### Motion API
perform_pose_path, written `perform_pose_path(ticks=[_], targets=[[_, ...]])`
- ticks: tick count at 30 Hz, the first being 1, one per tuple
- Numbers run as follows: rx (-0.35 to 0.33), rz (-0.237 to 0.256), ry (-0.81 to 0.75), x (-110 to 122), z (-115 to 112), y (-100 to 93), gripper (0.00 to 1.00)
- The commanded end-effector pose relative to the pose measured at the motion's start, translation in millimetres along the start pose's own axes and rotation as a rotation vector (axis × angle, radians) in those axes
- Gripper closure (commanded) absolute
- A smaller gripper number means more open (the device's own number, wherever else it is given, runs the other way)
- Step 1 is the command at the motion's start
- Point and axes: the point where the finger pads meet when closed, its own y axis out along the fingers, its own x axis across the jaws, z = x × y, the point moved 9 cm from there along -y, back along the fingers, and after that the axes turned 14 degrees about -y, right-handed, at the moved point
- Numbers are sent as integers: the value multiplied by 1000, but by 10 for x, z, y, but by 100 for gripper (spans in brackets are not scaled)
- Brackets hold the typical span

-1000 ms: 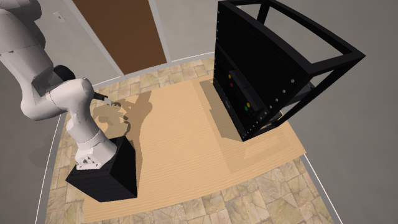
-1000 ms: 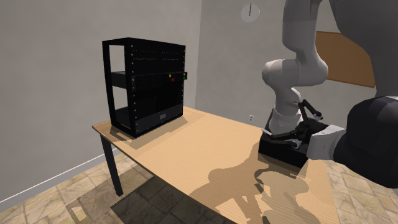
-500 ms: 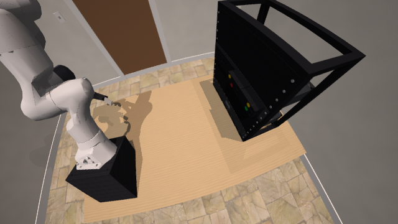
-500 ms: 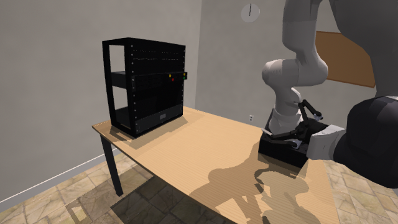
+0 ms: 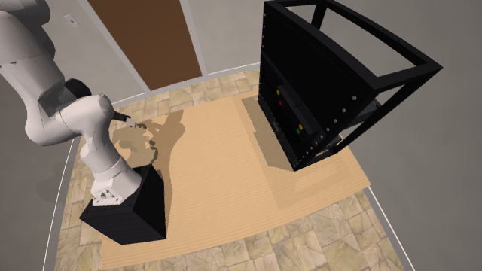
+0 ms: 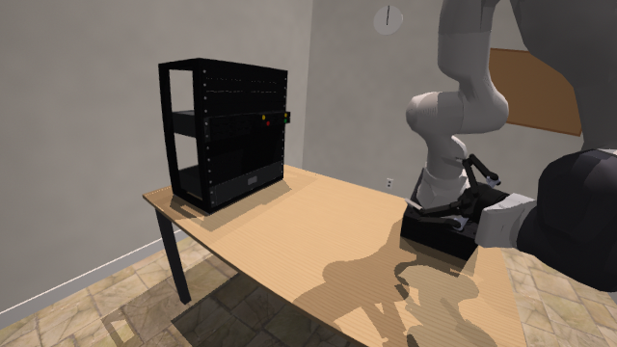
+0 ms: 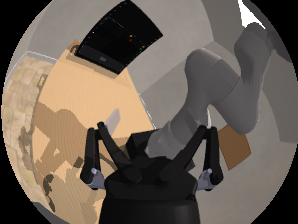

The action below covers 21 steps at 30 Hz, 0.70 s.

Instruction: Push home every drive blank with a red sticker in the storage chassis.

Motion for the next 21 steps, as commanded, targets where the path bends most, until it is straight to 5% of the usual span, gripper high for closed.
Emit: perform_pose_path(ticks=[1, 21], targets=[[0, 0, 0, 0, 0, 0, 0], [93, -44, 50, -314, 179, 325, 0]])
